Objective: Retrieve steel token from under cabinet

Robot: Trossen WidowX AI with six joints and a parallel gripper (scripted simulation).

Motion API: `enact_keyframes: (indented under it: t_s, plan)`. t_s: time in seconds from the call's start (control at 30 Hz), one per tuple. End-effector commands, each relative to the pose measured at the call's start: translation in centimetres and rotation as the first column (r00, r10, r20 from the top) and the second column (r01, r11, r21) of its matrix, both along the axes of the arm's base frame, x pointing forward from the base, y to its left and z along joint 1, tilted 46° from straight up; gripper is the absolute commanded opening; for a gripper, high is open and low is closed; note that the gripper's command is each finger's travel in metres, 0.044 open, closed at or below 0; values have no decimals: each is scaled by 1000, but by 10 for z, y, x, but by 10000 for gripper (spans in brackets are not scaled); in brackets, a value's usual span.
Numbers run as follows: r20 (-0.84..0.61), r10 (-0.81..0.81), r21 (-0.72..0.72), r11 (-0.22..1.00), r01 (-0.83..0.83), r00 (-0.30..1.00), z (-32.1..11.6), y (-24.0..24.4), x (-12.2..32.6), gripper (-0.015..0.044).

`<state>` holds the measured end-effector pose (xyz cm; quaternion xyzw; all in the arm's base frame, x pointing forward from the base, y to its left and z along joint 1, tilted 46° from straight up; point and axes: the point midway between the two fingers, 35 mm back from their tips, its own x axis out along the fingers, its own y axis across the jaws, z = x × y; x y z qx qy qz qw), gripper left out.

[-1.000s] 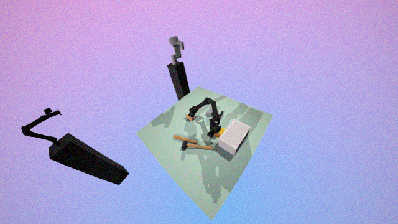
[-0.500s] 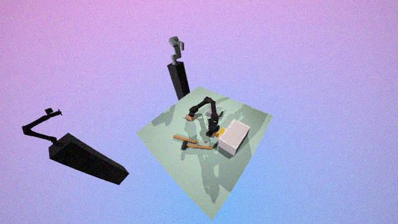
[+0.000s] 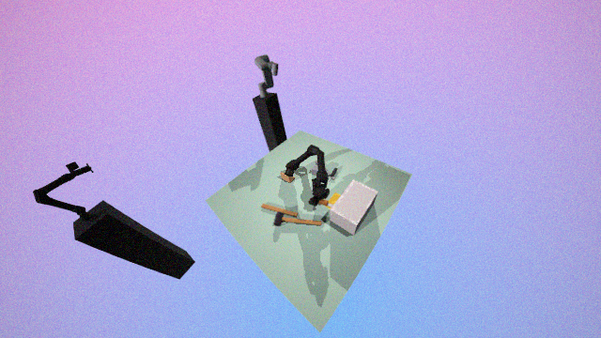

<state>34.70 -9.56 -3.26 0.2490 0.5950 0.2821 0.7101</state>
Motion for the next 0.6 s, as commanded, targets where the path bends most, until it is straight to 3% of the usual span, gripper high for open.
enact_keyframes:
  t_s: [0.0,0.57]
  plan:
    - [2,6,0,1000,-6,1000,-1,1,-5,0]
    - [1,6,-1,1000,-6,1000,-6,0,-25,0]
